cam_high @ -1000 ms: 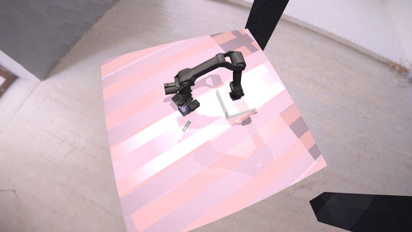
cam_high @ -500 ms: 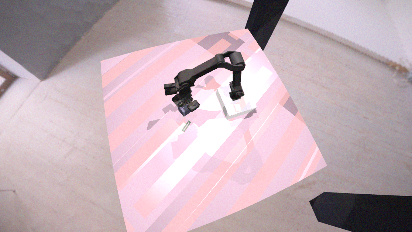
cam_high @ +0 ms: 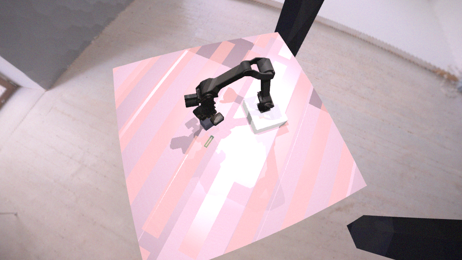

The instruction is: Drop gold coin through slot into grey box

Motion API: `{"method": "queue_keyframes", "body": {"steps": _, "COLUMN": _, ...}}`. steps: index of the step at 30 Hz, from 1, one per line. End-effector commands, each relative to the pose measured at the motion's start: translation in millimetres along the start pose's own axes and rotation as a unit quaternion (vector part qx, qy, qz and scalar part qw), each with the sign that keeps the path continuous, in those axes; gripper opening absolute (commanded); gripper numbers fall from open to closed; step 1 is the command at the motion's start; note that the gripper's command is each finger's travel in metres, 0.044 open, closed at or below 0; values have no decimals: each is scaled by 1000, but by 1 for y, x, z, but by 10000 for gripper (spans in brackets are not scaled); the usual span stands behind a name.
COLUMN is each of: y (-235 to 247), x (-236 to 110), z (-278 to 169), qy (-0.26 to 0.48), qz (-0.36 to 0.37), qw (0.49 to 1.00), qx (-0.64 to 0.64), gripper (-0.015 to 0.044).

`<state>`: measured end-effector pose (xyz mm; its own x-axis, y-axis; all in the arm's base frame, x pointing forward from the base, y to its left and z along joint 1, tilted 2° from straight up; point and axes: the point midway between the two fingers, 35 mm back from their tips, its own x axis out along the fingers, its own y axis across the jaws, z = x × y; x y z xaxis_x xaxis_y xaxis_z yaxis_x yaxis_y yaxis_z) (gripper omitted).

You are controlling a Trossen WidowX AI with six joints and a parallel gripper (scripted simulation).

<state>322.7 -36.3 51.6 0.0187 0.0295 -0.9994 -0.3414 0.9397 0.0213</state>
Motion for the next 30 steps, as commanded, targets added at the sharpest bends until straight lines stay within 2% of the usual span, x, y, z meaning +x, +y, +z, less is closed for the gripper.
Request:
{"method": "queue_keyframes", "body": {"steps": 1, "y": 0, "x": 3, "z": -1, "qy": 2, "qz": 1, "qw": 1000, "qx": 0, "gripper": 0}}
{"method": "queue_keyframes", "body": {"steps": 7, "y": 0, "x": 0, "z": 0, "qy": 0, "qz": 0, "qw": 1000, "qx": 0, "gripper": 157}}
{"method": "queue_keyframes", "body": {"steps": 16, "y": 0, "x": 0, "z": 0, "qy": 0, "qz": 0, "qw": 1000, "qx": 0, "gripper": 161}}
{"method": "queue_keyframes", "body": {"steps": 26, "y": 0, "x": -27, "z": 0, "qy": 1, "qz": 1, "qw": 1000, "qx": 0, "gripper": 423}}
{"method": "queue_keyframes", "body": {"steps": 28, "y": 1, "x": -52, "z": -2, "qy": 2, "qz": 1, "qw": 1000, "qx": 1, "gripper": 440}}
{"method": "queue_keyframes", "body": {"steps": 30, "y": 2, "x": -62, "z": -4, "qy": 2, "qz": 2, "qw": 1000, "qx": 1, "gripper": 440}}
